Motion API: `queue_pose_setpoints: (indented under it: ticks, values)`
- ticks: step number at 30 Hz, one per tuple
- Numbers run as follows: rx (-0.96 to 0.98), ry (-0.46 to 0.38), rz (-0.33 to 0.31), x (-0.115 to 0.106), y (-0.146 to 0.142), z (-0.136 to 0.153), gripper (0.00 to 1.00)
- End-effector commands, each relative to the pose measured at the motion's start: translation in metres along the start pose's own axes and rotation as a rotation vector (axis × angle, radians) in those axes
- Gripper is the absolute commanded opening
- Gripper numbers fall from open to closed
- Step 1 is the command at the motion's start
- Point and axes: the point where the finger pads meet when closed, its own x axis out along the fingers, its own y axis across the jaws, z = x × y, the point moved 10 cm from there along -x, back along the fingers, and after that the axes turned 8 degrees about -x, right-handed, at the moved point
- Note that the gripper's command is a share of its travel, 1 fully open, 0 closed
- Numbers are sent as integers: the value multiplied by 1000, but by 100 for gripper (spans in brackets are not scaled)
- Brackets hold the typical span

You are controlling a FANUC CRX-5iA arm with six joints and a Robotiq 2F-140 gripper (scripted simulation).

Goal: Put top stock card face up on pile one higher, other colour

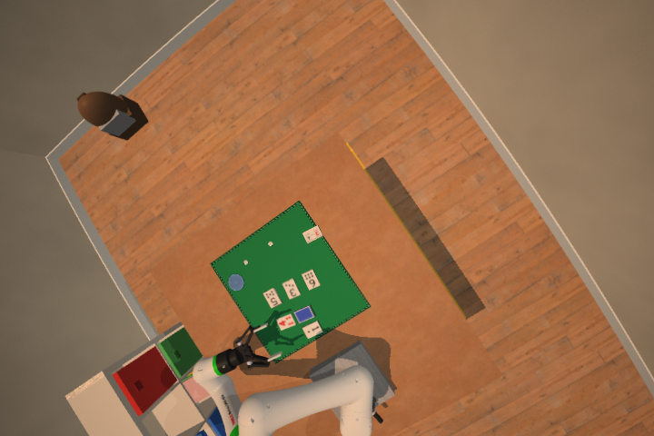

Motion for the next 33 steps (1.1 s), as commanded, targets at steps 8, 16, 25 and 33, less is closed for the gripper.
queue_pose_setpoints:
  ticks: [8,16,25,33]
  values:
    - [1,-193,-28,1,3,-20,100]
    - [1,-505,-72,12,7,-49,100]
    - [1,-806,-114,31,10,-73,100]
    - [0,-1123,-158,57,13,-90,100]
